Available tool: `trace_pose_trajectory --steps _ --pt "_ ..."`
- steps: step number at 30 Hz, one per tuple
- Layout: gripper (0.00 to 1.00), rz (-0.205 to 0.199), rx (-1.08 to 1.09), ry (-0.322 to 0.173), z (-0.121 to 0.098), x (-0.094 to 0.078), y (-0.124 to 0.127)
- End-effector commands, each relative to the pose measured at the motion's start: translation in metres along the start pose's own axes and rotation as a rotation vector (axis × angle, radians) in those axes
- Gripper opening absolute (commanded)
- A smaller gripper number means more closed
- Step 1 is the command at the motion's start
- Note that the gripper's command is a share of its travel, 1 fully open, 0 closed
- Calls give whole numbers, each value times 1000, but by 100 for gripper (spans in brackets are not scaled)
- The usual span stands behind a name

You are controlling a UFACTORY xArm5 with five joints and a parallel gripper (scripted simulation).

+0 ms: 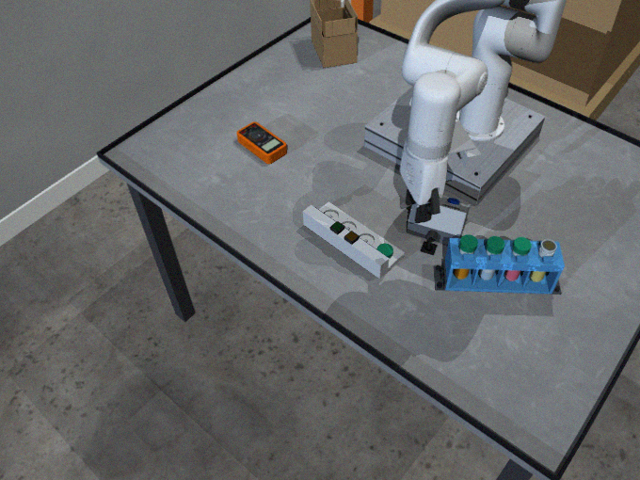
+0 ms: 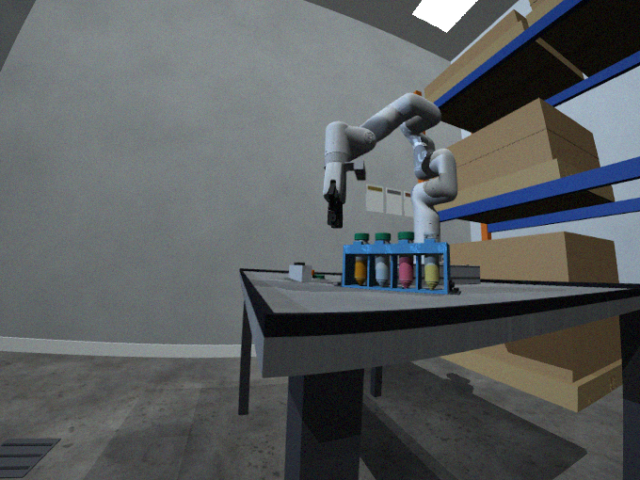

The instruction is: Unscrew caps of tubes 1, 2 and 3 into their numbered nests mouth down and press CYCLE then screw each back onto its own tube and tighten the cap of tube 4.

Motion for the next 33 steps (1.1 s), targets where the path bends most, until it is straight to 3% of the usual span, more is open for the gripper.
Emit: trace_pose_trajectory --steps 1,13,24,28,30,33 --pt "46 -17 -279 9 23 2 9" --pt "46 -16 -648 12 58 3 21" --pt "46 -13 -1112 17 105 3 39" --pt "46 -13 -1137 18 126 4 46" --pt "46 -13 -1137 18 126 4 46" --pt "46 -13 -1137 19 150 4 55"
Point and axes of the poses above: the point where the finger pads meet when closed, its own x axis back along the fingers, its own y axis across the jaws, z = x × y, the point moved 9 cm from there along x, back along the fingers, and after that the axes turned 12 degrees about -x, right-handed, at the moved point
